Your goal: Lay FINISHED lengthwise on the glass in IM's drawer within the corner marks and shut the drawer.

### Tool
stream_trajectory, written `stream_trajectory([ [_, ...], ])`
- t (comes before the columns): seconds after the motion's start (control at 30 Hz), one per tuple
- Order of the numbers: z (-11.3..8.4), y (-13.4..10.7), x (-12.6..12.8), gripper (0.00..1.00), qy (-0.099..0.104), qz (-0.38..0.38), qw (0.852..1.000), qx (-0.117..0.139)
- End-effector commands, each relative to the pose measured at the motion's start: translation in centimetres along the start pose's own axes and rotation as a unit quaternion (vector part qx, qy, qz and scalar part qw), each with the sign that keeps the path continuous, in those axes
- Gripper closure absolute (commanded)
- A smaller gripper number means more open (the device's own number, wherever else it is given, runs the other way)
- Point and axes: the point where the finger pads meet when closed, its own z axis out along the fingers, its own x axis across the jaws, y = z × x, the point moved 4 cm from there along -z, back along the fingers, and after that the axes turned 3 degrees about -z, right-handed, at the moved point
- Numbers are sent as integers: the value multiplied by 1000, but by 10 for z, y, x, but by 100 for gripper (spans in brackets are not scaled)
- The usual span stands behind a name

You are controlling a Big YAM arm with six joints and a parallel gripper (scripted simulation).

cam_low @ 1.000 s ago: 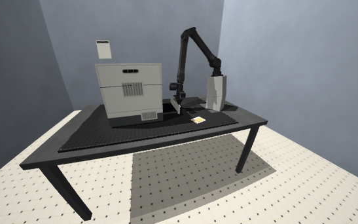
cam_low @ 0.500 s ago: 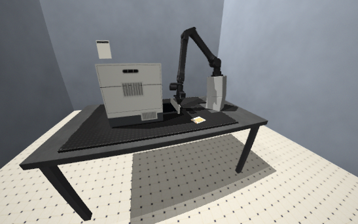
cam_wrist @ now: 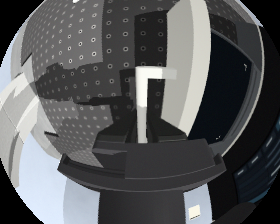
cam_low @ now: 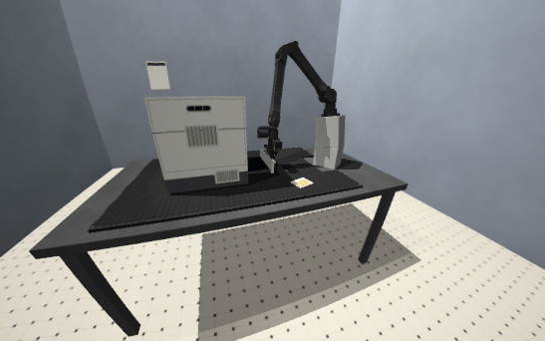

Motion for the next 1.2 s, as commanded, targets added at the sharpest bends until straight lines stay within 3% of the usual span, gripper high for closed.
stream_trajectory([
  [0.0, 0, -1, 15, 93, 21, 5, 1000, -2],
  [0.17, -3, -3, 14, 93, 7, 7, 1000, -1],
  [0.53, -2, -2, 28, 93, 11, 4, 1000, -1],
  [0.57, -1, 0, 34, 93, 20, 2, 1000, -2],
  [0.63, -1, -1, 32, 93, 9, 3, 1000, -1],
  [1.17, 0, 1, 50, 93, 22, 0, 1000, -3],
])
